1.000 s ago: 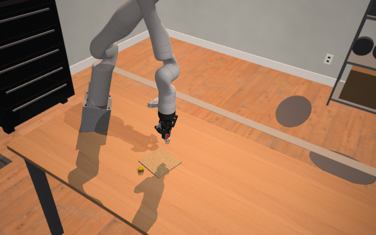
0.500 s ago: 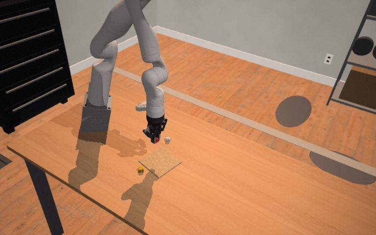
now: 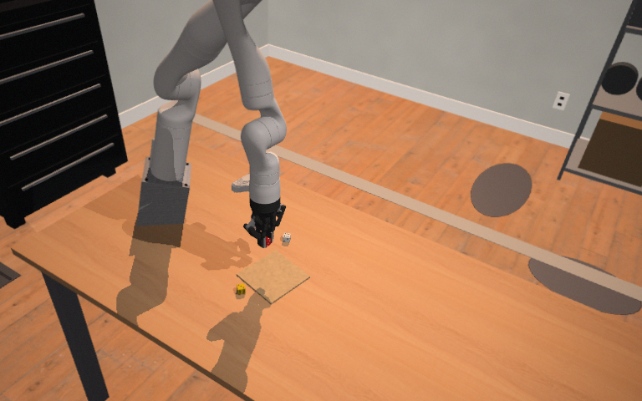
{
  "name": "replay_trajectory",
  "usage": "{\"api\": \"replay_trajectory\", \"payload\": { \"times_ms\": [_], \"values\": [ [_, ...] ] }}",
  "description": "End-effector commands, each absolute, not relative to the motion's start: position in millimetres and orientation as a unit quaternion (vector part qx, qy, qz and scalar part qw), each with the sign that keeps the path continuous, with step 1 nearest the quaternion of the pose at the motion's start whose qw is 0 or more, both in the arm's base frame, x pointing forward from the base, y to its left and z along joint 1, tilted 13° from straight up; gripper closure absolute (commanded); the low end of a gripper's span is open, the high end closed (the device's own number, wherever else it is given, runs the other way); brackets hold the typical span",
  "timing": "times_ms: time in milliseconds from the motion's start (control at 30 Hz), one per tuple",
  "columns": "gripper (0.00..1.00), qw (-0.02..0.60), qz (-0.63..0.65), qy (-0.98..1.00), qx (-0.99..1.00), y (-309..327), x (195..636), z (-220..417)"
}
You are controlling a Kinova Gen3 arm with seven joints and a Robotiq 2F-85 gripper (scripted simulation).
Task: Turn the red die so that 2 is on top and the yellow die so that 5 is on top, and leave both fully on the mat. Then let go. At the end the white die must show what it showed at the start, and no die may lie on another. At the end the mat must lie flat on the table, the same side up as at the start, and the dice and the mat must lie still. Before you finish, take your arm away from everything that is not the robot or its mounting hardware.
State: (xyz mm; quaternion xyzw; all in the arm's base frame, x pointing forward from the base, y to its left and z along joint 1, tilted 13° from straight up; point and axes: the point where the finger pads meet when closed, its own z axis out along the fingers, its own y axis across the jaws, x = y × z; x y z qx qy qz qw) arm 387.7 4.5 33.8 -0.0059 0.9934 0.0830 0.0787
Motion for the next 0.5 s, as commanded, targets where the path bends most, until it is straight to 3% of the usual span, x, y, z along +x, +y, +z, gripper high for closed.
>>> {"api": "replay_trajectory", "payload": {
  "times_ms": [0, 467],
  "values": [
    [0.85, 0.075, 0.084, 0.994, -0.007, 7.5, 386.6, 25.1],
    [0.85, 0.075, 0.084, 0.994, -0.007, 16.1, 395.0, -27.6]
  ]
}}
